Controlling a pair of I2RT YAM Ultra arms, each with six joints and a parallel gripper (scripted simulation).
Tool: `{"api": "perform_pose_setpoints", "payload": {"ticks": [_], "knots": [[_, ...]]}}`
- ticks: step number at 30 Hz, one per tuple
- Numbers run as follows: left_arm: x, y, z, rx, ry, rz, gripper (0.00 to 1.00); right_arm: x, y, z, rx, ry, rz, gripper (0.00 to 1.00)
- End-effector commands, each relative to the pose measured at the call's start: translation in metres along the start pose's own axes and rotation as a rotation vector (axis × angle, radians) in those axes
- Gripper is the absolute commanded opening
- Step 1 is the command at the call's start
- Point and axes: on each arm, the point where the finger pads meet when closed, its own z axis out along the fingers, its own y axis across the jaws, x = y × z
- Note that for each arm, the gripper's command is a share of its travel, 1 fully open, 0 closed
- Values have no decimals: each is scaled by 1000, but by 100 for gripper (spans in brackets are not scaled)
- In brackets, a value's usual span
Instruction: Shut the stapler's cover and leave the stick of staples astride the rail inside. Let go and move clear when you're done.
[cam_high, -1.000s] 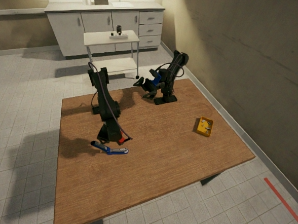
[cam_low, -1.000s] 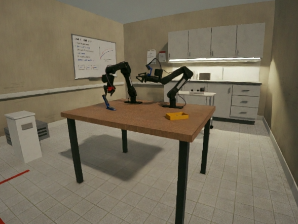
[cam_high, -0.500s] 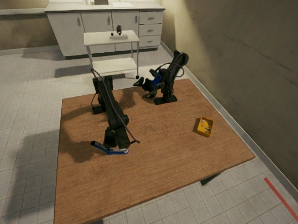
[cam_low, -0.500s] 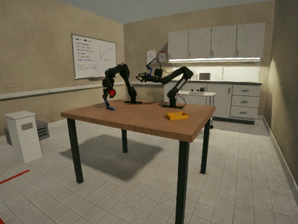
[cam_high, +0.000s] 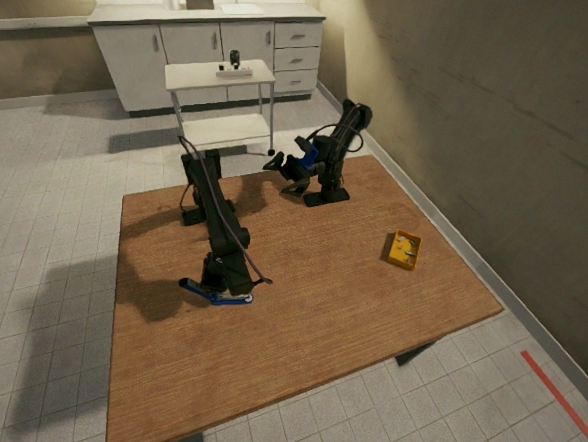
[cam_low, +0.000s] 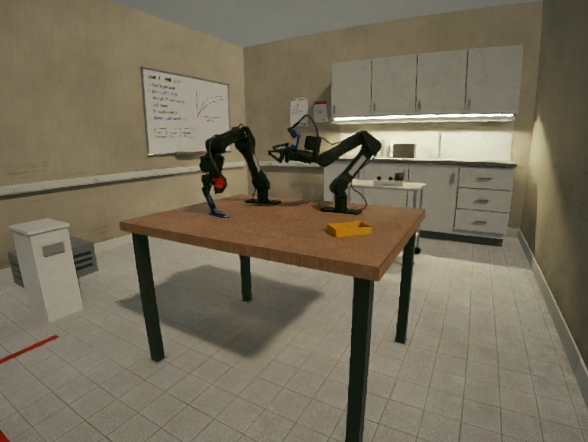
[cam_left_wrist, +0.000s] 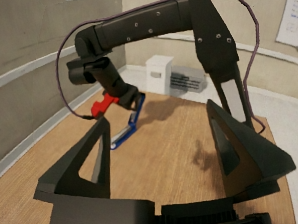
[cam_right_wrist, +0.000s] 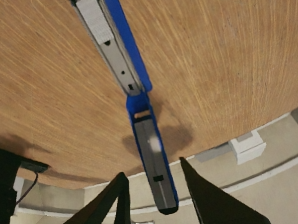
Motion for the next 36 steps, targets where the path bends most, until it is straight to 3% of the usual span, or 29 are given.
{"api": "perform_pose_setpoints", "payload": {"ticks": [1,36], "knots": [[-7,0,0,2,-21,1,100,9,-3,-6,38,-5,12,50],[-7,0,0,2,-21,1,100,8,-4,40,37,-6,12,50]]}}
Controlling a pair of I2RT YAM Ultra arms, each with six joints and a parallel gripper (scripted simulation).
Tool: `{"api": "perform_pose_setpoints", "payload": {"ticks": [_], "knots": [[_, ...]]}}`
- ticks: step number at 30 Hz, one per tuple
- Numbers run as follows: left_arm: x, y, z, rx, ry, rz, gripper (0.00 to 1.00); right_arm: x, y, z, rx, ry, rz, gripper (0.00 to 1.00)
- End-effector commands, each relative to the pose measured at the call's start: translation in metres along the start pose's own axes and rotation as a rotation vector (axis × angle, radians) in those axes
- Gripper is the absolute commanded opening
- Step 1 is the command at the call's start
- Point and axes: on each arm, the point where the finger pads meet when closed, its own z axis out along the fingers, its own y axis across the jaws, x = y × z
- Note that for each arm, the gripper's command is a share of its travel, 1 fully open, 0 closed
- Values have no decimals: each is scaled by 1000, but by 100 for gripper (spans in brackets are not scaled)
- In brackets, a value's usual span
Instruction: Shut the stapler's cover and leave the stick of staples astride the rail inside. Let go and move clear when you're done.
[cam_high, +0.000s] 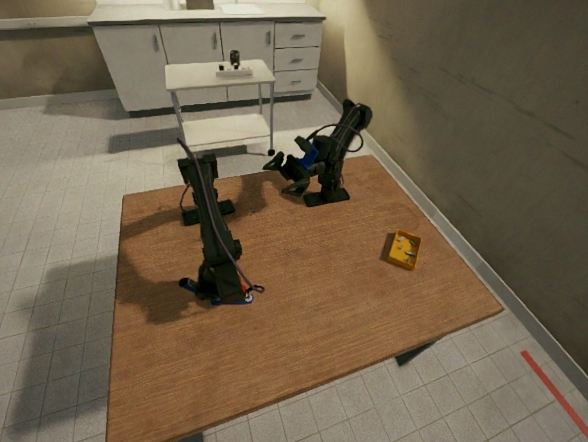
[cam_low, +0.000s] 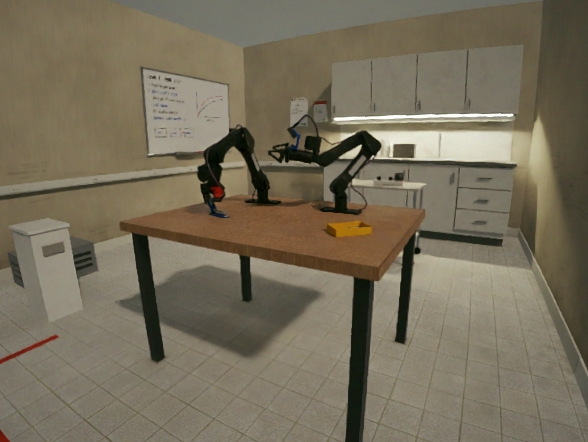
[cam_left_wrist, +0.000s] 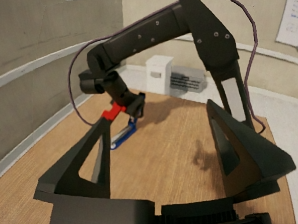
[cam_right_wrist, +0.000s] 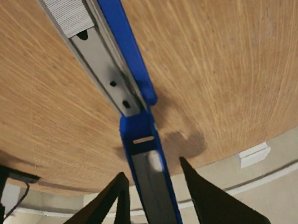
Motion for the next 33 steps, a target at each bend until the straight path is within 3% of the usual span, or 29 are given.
{"api": "perform_pose_setpoints", "payload": {"ticks": [1,10,11,18,30,31,33], "knots": [[-7,0,0,2,-21,1,100,9,-6,-6,48,-8,22,50],[-7,0,0,2,-21,1,100,9,-6,-5,48,-8,22,50],[-7,0,0,2,-21,1,100,9,-6,-5,48,-8,23,42],[-7,0,0,2,-21,1,100,9,-5,-5,44,-7,21,37],[-7,0,0,2,-21,1,100,6,-2,-7,38,-11,19,20],[-7,0,0,2,-21,1,100,6,-2,-7,38,-11,19,9],[-7,0,0,2,-21,1,100,6,-2,-7,38,-11,19,9]]}}
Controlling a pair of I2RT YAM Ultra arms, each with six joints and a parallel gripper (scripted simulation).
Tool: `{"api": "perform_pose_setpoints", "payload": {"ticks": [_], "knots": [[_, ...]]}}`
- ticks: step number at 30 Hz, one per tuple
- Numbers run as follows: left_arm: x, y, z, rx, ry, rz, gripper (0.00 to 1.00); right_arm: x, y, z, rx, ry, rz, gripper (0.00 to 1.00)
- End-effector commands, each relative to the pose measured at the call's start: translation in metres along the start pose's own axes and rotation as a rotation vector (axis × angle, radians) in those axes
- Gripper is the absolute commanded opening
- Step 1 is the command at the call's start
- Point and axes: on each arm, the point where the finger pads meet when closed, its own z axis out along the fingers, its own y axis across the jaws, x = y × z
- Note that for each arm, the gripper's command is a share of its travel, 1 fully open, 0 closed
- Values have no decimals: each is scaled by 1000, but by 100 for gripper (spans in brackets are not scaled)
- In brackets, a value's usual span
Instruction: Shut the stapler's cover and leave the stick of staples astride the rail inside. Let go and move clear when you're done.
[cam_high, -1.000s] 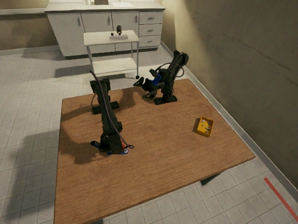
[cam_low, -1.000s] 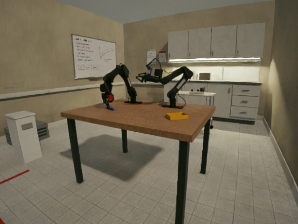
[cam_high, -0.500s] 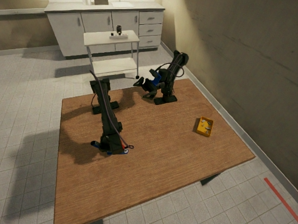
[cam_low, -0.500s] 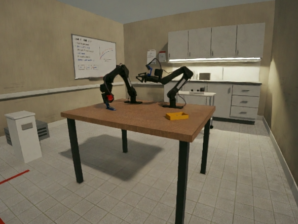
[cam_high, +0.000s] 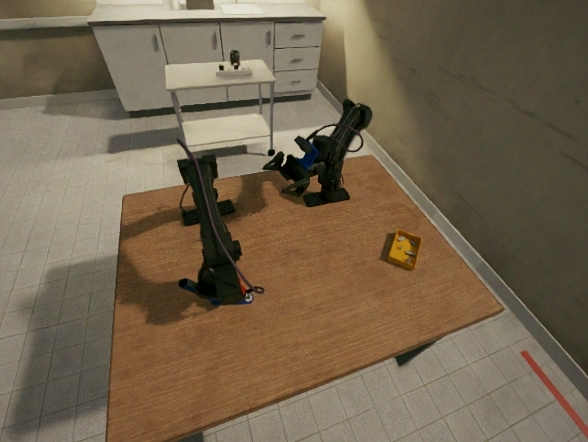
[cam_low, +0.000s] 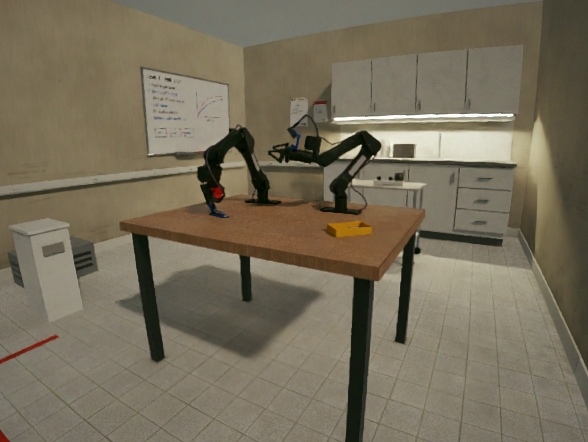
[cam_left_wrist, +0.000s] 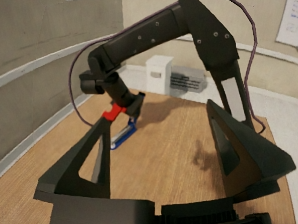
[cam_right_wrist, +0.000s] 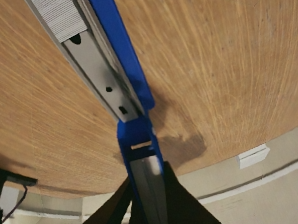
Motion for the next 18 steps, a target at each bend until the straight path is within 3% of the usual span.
{"api": "perform_pose_setpoints", "payload": {"ticks": [1,18], "knots": [[-7,0,0,2,-21,1,100,7,1,-11,28,-7,18,0],[-7,0,0,2,-21,1,100,3,-2,-18,27,192,16,0]]}}
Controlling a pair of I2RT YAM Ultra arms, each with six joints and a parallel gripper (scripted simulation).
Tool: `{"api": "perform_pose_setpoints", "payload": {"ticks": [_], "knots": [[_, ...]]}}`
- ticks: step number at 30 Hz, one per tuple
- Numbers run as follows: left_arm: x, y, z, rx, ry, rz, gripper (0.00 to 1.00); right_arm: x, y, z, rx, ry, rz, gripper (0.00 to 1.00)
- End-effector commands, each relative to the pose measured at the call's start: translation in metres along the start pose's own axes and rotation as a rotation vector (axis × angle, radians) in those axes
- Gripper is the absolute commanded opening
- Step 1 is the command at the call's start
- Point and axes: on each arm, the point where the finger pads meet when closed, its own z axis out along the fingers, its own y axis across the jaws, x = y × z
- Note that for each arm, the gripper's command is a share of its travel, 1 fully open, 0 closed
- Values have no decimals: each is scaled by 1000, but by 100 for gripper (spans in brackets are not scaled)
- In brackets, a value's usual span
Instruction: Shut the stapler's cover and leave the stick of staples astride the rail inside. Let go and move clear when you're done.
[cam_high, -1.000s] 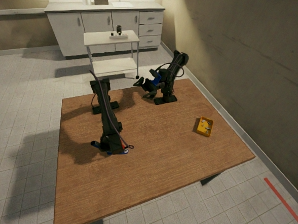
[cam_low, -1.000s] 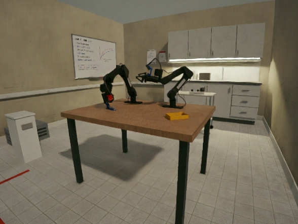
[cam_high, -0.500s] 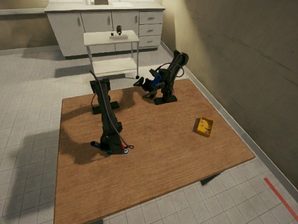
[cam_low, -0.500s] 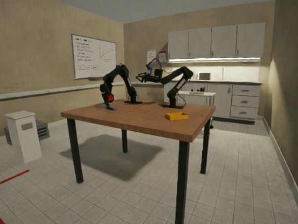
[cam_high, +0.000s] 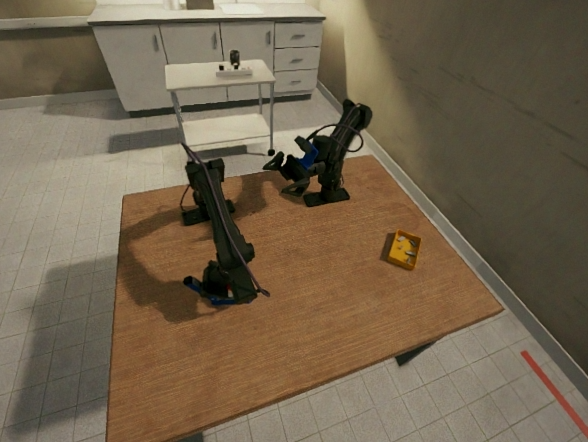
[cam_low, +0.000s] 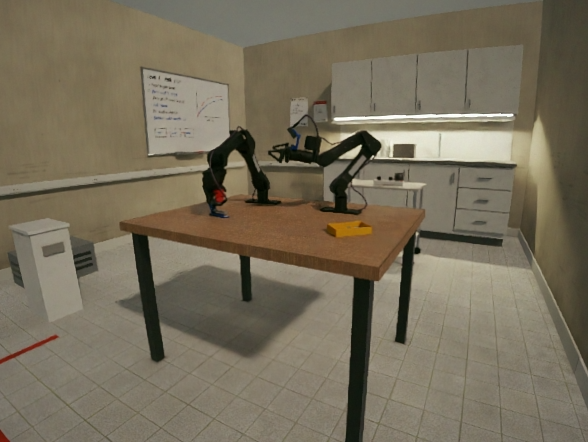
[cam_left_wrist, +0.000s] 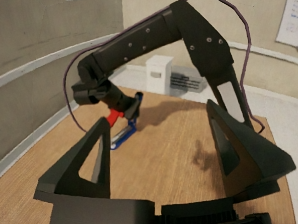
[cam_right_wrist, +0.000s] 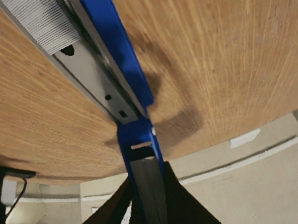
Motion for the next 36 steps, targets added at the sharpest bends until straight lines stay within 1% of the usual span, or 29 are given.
{"api": "perform_pose_setpoints", "payload": {"ticks": [1,11,14,16,17,18,26,27,28,31,33,34,35,36], "knots": [[-7,0,0,2,-21,1,100,7,-3,-12,13,38,14,0],[-7,0,0,2,-21,1,100,9,-3,-14,19,35,21,0],[-7,0,0,2,-21,1,100,9,-3,-14,18,35,20,34],[-7,0,0,2,-21,1,100,9,-3,-14,18,35,20,34],[-7,0,0,2,-21,1,100,9,-3,-14,18,35,19,45],[-7,0,0,2,-21,1,100,9,-3,-14,18,35,19,50],[-7,0,0,2,-21,1,100,7,-1,-28,16,27,19,50],[-7,0,0,2,-21,1,100,7,-1,-30,16,27,19,62],[-7,0,0,2,-21,1,100,5,-1,-31,9,26,15,64],[-7,0,0,2,-21,1,100,4,0,-46,10,21,12,64],[-7,0,0,2,-21,1,100,4,0,-46,10,21,12,64],[-7,0,0,2,-21,1,100,8,0,-60,43,14,22,64],[-7,0,0,2,-21,1,100,4,-2,-60,46,-6,20,53],[-7,0,0,2,-21,1,100,2,-2,-60,45,-21,20,50]]}}
